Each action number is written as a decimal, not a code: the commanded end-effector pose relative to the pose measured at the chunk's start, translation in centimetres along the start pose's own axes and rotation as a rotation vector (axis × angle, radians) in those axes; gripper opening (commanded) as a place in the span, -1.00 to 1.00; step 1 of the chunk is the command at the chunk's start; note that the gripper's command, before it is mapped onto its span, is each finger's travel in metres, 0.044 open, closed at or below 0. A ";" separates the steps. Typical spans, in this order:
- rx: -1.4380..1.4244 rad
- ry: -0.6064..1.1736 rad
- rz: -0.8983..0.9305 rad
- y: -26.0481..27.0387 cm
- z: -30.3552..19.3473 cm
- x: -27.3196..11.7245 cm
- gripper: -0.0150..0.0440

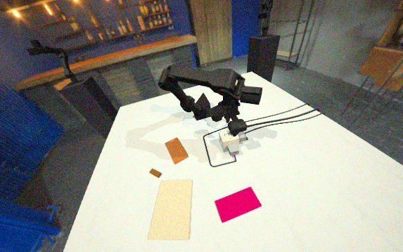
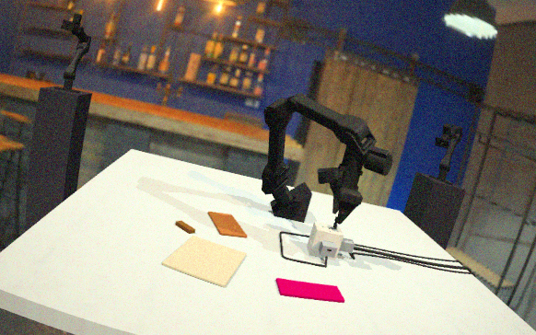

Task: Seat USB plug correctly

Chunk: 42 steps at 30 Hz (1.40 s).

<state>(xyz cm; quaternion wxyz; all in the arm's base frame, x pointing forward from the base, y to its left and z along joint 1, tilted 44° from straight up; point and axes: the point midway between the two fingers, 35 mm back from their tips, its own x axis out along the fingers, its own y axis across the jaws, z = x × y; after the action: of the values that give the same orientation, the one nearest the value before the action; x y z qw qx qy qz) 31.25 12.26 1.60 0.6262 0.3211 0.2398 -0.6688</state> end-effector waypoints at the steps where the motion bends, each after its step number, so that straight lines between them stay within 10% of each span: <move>1: 0.000 0.000 0.000 0.0 0.0 0.0 0.91; 17: 0.000 0.000 0.000 0.0 0.0 0.0 -0.49; 42: -0.001 0.000 0.000 0.0 0.0 -0.4 -0.49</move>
<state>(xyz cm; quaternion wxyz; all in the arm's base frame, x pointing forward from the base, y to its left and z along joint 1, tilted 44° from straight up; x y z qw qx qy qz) 31.22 12.39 1.75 0.6275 0.3195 0.2407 -0.6680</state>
